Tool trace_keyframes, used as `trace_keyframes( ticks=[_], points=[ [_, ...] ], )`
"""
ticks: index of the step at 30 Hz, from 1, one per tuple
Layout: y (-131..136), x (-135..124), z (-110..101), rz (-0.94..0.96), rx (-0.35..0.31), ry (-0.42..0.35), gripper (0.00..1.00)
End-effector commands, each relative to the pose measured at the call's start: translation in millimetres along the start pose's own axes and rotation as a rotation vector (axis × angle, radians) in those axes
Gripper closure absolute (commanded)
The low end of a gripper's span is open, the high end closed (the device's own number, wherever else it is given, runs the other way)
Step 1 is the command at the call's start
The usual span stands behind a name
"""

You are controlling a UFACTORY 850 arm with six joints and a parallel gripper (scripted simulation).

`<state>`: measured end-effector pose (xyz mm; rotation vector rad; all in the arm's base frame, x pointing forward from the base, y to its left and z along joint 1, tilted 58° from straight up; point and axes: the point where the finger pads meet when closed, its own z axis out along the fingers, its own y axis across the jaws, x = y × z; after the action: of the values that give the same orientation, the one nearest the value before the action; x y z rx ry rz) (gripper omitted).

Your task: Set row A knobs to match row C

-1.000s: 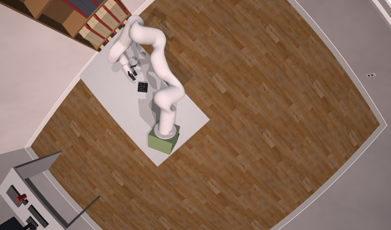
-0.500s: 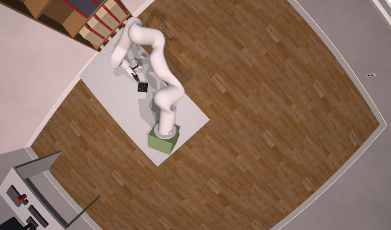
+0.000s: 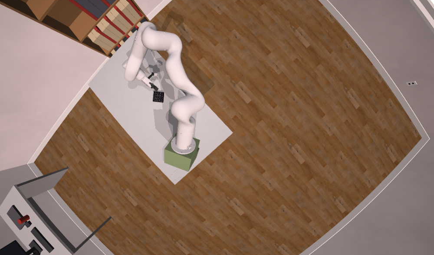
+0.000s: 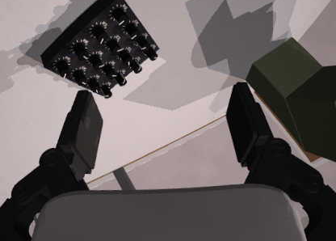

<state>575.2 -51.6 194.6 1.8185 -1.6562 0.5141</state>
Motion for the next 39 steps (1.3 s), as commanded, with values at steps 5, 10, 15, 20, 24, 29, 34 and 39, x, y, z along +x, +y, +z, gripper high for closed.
trace_keyframes(
  ticks=[5, 10, 15, 20, 24, 29, 34, 39],
  points=[
    [-2.9, 1.7, 13.9, -0.239, 0.037, 0.079, 0.0],
    [-4.7, 1.8, 20.0, -0.353, 0.049, 0.118, 0.0],
    [-6.5, 1.5, 25.4, -0.463, 0.06, 0.155, 0.0],
    [-8.6, 0.7, 30.4, -0.571, 0.068, 0.192, 0.0],
    [-10.3, -0.3, 34.4, -0.663, 0.074, 0.223, 0.0],
    [-12.2, -1.6, 38.2, -0.755, 0.079, 0.255, 0.0],
    [-14.9, -4.0, 43.1, -0.881, 0.083, 0.298, 0.0],
    [-17.3, -6.8, 47.2, -0.996, 0.086, 0.338, 0.0]
  ],
)
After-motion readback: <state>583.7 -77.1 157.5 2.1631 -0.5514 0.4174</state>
